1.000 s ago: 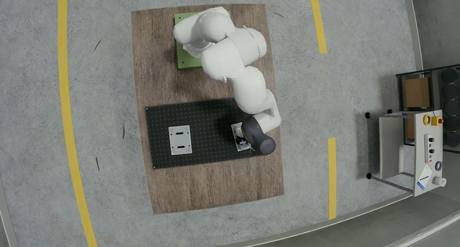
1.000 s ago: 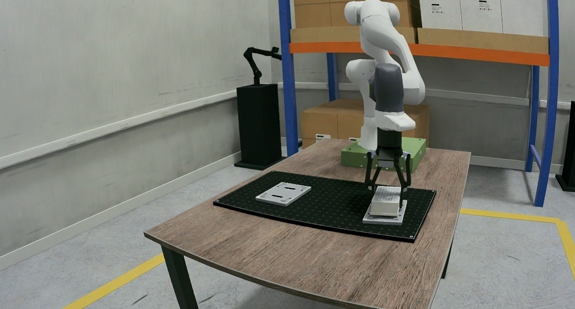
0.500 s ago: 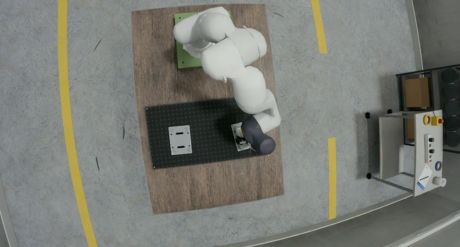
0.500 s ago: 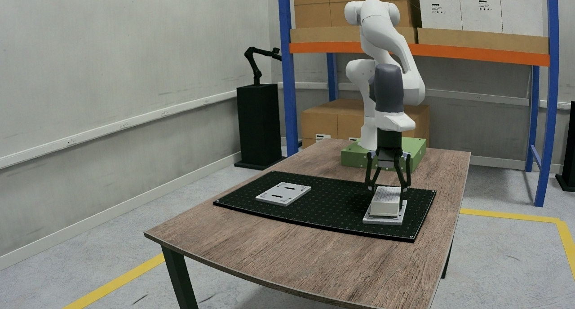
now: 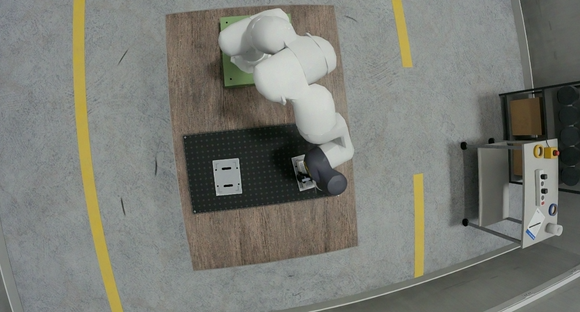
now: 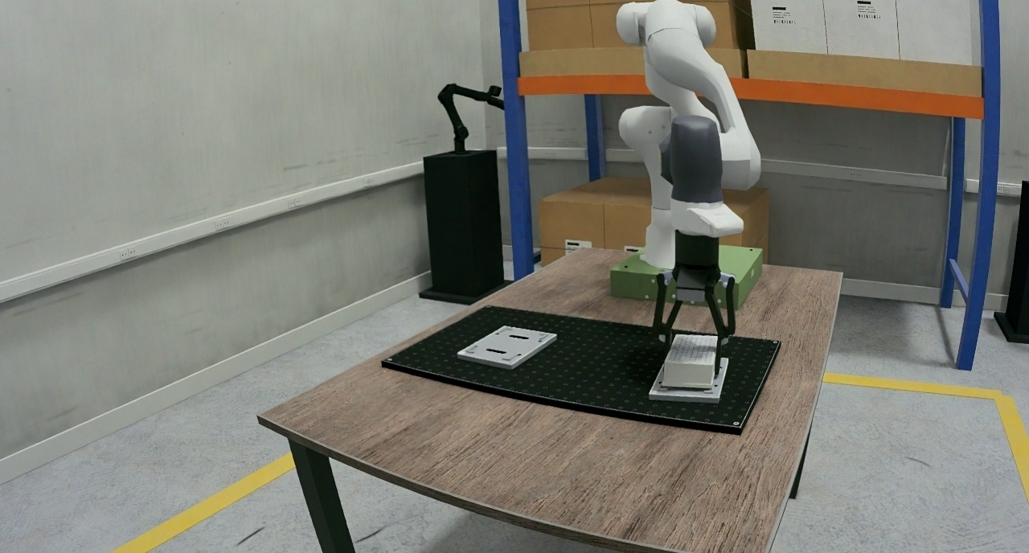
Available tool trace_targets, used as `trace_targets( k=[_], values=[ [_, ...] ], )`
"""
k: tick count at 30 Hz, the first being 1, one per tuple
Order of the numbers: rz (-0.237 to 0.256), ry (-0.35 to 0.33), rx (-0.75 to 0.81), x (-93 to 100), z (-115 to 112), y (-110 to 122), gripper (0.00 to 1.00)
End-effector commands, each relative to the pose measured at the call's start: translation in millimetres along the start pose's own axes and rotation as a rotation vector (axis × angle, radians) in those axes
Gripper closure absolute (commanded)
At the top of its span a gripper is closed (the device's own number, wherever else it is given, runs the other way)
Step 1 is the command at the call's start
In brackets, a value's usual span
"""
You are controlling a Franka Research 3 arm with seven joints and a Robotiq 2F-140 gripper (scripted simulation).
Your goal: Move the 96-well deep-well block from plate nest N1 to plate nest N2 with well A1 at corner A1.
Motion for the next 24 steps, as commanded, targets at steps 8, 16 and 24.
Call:
trace_targets(
  k=[8,16,24],
  values=[
    [0.0,0.003,-0.006,-1.8,0.6,0.2,0.4],
    [0.0,0.003,-0.006,-2.8,0.5,0.2,0.4],
    [0.0,0.003,-0.006,-4.2,0.5,0.2,0.4]
  ],
)
Point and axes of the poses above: the point where the finger pads meet when closed, its own x axis back along the fingers, its own y axis across the jaws, z = x × y, the point moved 1 cm from there along x, back along the fingers, and after that the axes turned 5 degrees about x, right-handed, at the moved point
